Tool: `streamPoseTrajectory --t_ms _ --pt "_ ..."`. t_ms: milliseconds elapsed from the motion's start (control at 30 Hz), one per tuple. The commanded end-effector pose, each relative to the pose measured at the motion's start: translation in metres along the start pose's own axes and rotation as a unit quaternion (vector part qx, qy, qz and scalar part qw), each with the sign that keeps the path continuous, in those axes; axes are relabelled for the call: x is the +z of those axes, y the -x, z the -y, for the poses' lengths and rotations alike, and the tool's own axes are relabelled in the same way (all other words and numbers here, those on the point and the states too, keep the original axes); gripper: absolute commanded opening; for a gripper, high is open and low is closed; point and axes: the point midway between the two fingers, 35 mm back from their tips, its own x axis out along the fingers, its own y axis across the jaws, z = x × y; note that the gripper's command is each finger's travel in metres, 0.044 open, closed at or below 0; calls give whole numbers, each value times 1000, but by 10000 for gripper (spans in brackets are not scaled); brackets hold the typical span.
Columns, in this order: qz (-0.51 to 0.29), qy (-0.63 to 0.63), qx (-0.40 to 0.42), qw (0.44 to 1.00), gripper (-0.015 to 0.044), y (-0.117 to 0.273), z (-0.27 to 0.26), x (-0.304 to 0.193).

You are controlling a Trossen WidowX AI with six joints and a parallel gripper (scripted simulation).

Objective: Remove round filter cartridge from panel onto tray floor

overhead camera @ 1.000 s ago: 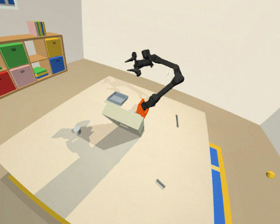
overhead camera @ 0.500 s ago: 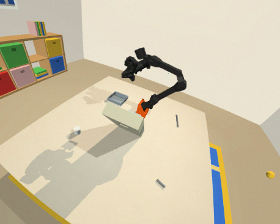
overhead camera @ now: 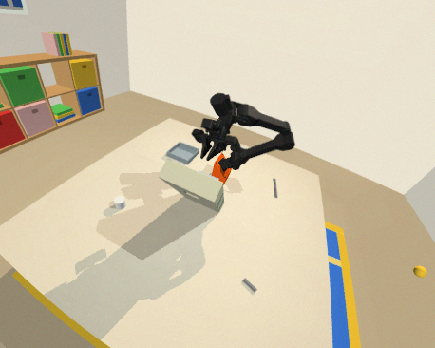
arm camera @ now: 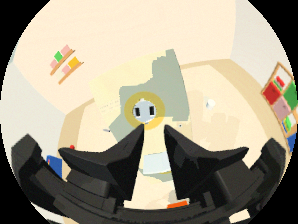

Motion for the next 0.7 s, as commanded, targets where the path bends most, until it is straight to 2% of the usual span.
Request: streamPoseTrajectory --t_ms 0,667 --pt "-15 57 17 998 108 -9 -12 -7" --pt "-17 58 15 998 108 -24 -11 -7"
